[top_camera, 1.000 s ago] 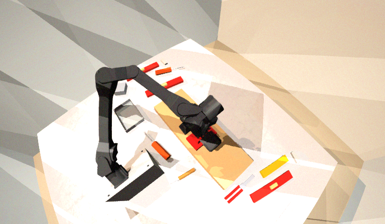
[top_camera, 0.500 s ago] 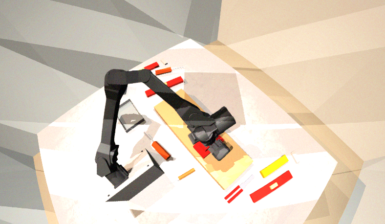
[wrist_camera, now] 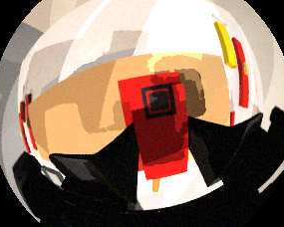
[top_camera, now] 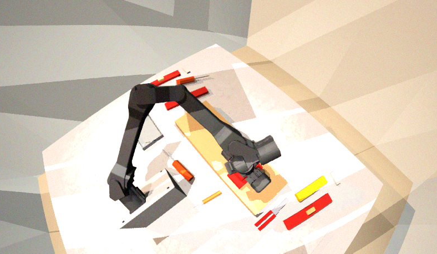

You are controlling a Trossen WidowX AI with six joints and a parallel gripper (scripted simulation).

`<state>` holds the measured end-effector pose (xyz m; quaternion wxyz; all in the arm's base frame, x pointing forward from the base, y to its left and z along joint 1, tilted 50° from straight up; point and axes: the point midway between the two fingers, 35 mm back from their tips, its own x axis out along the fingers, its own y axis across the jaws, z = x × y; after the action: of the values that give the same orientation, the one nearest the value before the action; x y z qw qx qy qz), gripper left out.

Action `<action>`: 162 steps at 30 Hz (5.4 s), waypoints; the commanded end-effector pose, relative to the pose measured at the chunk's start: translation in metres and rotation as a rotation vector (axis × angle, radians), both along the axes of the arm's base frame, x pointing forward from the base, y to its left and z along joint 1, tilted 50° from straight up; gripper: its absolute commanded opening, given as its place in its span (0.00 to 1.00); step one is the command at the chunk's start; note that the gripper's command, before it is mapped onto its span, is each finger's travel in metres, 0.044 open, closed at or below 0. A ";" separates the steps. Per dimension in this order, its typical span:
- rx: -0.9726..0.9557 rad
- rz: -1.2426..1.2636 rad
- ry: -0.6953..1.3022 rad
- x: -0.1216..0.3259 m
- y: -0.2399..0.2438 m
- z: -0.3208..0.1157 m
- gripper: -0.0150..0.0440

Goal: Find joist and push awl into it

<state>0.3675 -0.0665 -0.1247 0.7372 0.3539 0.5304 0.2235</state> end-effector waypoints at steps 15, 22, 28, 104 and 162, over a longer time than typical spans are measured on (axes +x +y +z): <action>-0.010 0.001 0.000 -0.003 -0.040 -0.045 0.25; -0.011 0.001 -0.001 -0.004 -0.055 -0.061 0.25; -0.007 -0.003 0.000 -0.004 -0.056 -0.061 0.25; -0.194 0.433 -0.433 0.038 0.051 0.216 0.25; -0.101 0.985 -1.160 -0.182 0.254 0.380 0.25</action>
<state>0.2031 0.1831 0.2511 0.7377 -0.1222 0.1874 0.6370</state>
